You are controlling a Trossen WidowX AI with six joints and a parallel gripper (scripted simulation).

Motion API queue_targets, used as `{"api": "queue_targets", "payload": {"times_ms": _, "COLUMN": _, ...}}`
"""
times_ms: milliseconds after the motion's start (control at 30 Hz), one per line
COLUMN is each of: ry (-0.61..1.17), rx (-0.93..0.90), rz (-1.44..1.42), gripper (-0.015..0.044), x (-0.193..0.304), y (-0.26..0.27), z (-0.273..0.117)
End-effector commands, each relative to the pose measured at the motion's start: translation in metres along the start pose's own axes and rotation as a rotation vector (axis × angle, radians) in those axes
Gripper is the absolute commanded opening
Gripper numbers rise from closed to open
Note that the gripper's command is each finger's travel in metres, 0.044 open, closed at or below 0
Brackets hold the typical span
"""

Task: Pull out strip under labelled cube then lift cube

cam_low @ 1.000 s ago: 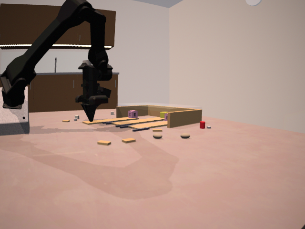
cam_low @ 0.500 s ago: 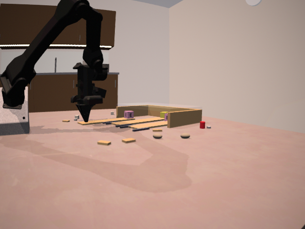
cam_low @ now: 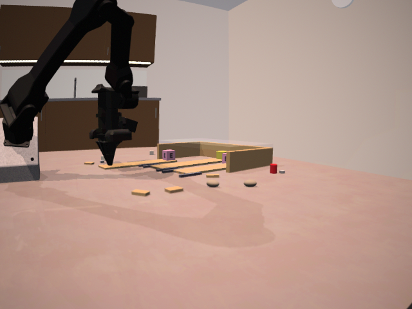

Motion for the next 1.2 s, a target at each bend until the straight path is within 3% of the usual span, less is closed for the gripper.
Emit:
{"api": "queue_targets", "payload": {"times_ms": 0, "ry": 0.031, "rx": 0.007, "rz": -0.009, "gripper": 0.0, "x": 0.013, "y": -0.003, "z": 0.006}}
{"api": "queue_targets", "payload": {"times_ms": 1167, "ry": 0.033, "rx": 0.007, "rz": -0.011, "gripper": 0.0, "x": 0.051, "y": -0.012, "z": 0.004}}
Point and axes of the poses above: the point midway between the two fingers, 35 mm back from their tips, its own z axis out along the fingers, its own y axis across the jaws, x = y × z, the point moved 5 cm from there along -z, back along the fingers, and after that the axes turned 13 degrees about z, right-handed, at the moved point
